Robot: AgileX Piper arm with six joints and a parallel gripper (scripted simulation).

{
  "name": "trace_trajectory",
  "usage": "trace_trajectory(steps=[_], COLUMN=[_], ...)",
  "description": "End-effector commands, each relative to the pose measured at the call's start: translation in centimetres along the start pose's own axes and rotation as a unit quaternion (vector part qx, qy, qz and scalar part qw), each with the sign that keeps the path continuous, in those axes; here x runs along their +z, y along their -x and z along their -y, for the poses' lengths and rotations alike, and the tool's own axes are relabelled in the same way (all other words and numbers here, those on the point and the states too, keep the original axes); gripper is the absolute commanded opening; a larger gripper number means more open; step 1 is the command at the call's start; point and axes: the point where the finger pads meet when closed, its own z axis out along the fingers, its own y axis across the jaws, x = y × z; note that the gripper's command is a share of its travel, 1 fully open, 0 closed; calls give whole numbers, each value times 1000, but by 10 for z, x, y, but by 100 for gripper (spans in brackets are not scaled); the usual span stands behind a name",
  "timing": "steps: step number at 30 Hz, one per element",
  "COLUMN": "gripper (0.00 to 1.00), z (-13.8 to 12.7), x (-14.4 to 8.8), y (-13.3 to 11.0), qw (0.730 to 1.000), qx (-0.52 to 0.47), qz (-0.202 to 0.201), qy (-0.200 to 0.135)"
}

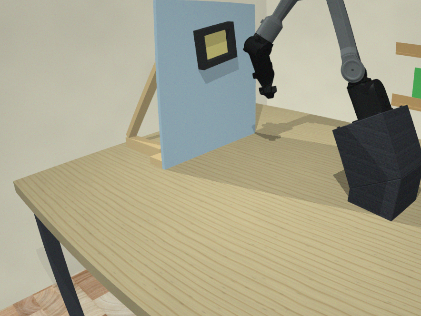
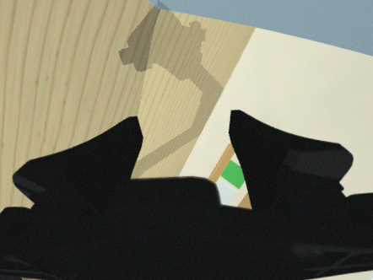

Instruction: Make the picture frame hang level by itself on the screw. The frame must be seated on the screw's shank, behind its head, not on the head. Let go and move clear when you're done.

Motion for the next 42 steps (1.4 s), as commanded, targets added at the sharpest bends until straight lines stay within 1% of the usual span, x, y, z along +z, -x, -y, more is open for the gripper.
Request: trace_trajectory(steps=[1, 4, 6, 14, 21, 23, 27, 31, 38, 40, 42], gripper=[100, 100, 100, 100, 100, 100, 100, 100, 100, 100, 100], z=[-5, -15, -15, -49, -81, -81, -99, -113, -128, -128, -130], x=[-1, -4, -4, -15, -34, -34, -50, -68, -107, -107, -119], y=[1, 3, 3, 12, 26, 26, 36, 48, 72, 72, 80], qw=[1000, 999, 999, 990, 970, 970, 951, 925, 862, 862, 840], qx=[7, 18, 18, 59, 110, 110, 147, 188, 269, 269, 295], qz=[6, 15, 15, 46, 81, 81, 104, 129, 175, 175, 188], qy=[12, 36, 36, 116, 201, 201, 253, 305, 391, 391, 414])
